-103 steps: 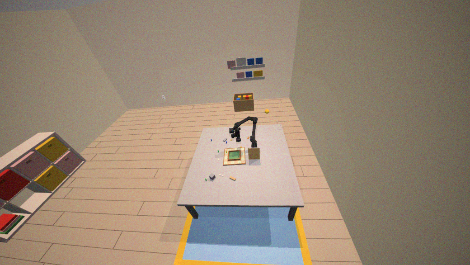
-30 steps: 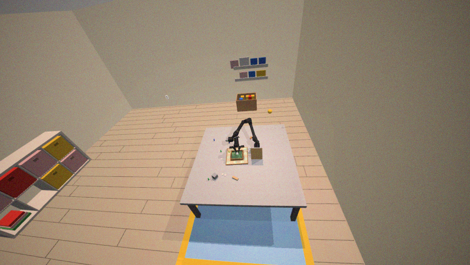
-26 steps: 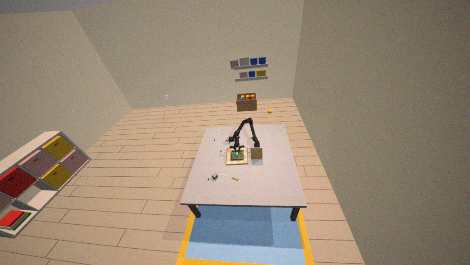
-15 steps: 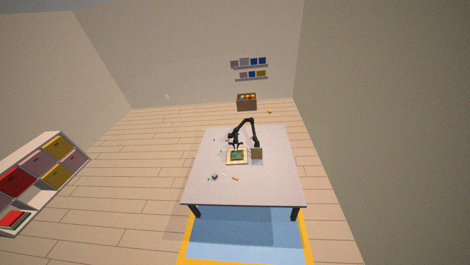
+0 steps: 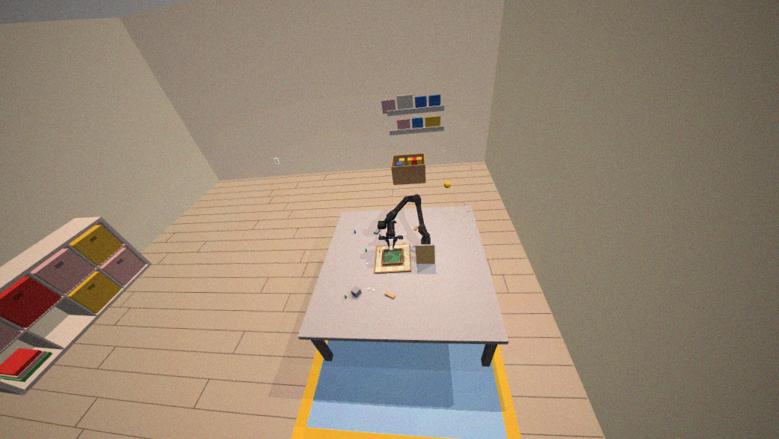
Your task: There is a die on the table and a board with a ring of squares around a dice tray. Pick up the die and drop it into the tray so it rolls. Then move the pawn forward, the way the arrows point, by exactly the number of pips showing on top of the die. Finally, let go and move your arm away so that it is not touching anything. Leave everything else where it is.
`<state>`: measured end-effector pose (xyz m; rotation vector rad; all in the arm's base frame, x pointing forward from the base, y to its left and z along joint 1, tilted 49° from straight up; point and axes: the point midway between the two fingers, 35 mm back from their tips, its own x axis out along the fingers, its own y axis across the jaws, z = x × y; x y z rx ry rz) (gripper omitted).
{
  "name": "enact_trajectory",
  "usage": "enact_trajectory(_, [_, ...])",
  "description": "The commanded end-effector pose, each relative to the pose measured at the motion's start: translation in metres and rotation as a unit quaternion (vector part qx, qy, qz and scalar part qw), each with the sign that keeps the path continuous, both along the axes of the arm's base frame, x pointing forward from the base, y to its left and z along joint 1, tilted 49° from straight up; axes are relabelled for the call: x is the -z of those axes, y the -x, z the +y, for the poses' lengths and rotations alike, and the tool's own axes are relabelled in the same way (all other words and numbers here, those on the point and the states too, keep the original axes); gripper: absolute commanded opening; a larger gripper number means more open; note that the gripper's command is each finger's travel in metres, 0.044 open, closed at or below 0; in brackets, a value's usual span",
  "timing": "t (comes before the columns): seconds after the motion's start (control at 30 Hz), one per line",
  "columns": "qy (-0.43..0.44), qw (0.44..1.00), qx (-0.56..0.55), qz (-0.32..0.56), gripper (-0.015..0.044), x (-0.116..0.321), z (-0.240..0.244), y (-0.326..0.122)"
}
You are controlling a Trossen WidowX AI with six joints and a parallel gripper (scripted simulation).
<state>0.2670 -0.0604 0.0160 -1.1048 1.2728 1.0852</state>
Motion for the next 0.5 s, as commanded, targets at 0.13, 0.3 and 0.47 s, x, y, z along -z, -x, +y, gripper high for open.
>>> enact_trajectory(0.13, [0.0, 1.0, 0.0, 0.0, 0.0263, -0.006, 0.007, -0.002])
enact_trajectory(0.3, [-0.003, 1.0, 0.0, 0.002, 0.0394, -0.026, 0.03, -0.005])
enact_trajectory(0.47, [0.118, 0.991, 0.019, 0.062, 0.044, -0.003, 0.024, 0.002])
